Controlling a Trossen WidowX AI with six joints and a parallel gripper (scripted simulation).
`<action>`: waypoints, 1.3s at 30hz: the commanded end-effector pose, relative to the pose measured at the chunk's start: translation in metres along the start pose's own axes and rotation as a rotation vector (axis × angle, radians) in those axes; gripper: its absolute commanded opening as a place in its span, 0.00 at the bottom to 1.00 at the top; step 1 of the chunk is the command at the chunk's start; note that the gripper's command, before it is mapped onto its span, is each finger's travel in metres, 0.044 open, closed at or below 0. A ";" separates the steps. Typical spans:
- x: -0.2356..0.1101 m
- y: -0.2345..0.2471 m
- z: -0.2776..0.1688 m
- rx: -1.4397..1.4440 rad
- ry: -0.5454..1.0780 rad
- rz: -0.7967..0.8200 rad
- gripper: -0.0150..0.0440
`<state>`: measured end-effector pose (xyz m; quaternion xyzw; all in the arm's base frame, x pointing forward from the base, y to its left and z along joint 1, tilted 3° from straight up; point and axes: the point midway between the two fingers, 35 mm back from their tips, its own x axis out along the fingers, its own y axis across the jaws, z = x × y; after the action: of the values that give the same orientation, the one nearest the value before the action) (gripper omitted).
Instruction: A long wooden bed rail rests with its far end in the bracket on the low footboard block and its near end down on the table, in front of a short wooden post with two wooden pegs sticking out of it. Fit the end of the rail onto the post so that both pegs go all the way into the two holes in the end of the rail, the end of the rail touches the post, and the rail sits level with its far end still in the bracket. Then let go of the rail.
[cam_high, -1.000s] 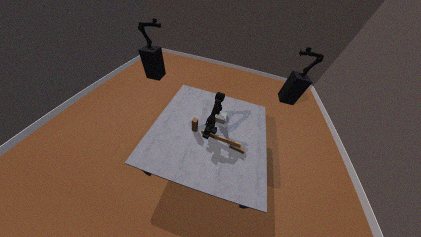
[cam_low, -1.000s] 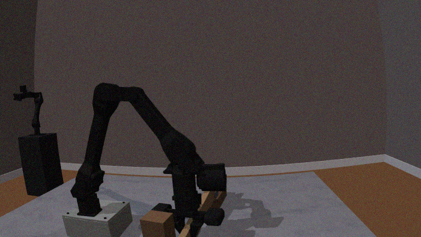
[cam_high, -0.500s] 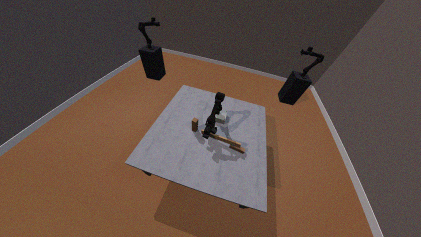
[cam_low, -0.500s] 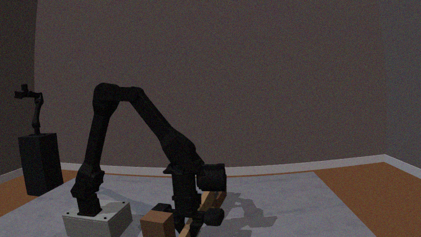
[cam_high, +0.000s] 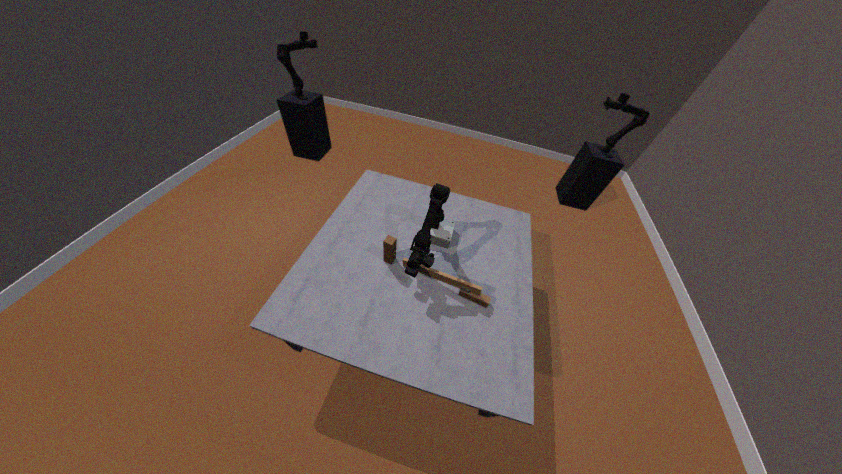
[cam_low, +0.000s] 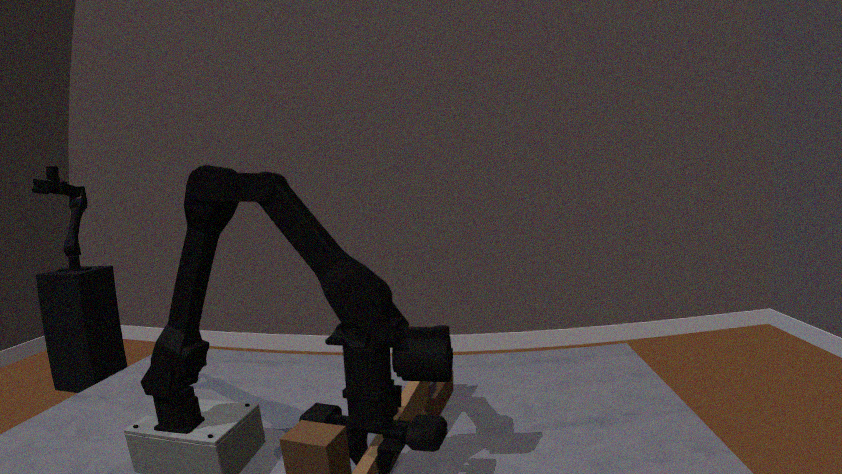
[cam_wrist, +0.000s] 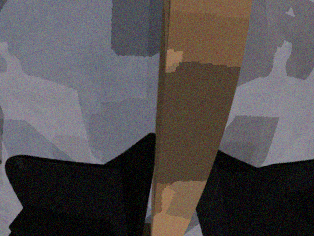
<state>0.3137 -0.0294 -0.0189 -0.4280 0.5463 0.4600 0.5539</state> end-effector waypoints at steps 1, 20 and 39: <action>-0.007 -0.005 0.001 -0.004 -0.005 -0.016 0.25; -0.017 -0.008 0.001 -0.004 -0.005 -0.017 0.25; -0.027 -0.009 0.001 -0.004 -0.005 -0.017 0.25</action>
<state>0.3171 -0.0312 -0.0011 -0.4269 0.5481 0.4624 0.5509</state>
